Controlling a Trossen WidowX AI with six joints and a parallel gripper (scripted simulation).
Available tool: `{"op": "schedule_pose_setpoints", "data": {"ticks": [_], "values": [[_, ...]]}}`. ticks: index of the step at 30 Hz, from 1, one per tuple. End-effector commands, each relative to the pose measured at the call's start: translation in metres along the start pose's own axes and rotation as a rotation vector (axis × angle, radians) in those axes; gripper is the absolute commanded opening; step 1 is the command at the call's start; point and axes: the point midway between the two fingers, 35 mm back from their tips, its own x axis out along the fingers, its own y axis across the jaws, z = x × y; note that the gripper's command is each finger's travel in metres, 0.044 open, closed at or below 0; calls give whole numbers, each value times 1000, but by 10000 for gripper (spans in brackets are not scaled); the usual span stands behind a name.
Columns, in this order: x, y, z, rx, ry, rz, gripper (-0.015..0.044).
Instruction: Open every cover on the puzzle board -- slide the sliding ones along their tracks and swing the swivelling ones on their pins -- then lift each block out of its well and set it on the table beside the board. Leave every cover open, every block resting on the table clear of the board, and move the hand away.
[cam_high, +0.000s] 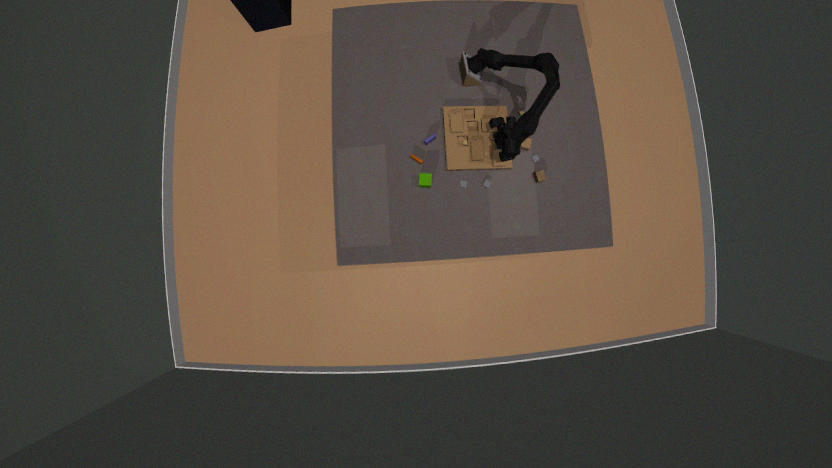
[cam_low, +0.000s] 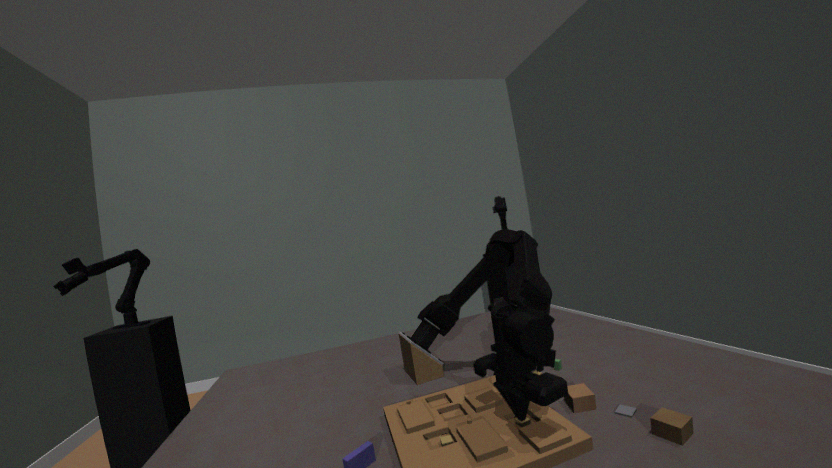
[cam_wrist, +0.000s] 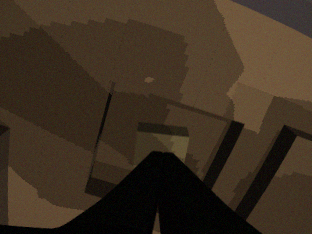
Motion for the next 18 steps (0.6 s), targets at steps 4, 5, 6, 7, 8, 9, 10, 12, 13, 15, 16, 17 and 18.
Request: {"op": "schedule_pose_setpoints", "data": {"ticks": [4,5,6,7,8,9,10,12,13,15,16,17,18], "values": [[-4,0,0,-1,0,2,0],[-5,0,1,-1,0,2,0],[-5,0,1,15,0,2,0],[-6,0,1,48,0,2,0],[-6,0,1,96,0,2,0],[-6,0,1,158,0,2,0],[-7,0,1,235,0,2,0],[-8,0,1,426,0,2,0],[-8,0,1,526,1,2,0],[-9,1,1,727,1,2,0],[-6,1,1,339,-2,3,26],[-7,1,1,356,-1,3,53],[-8,1,1,383,-1,3,79]]}}
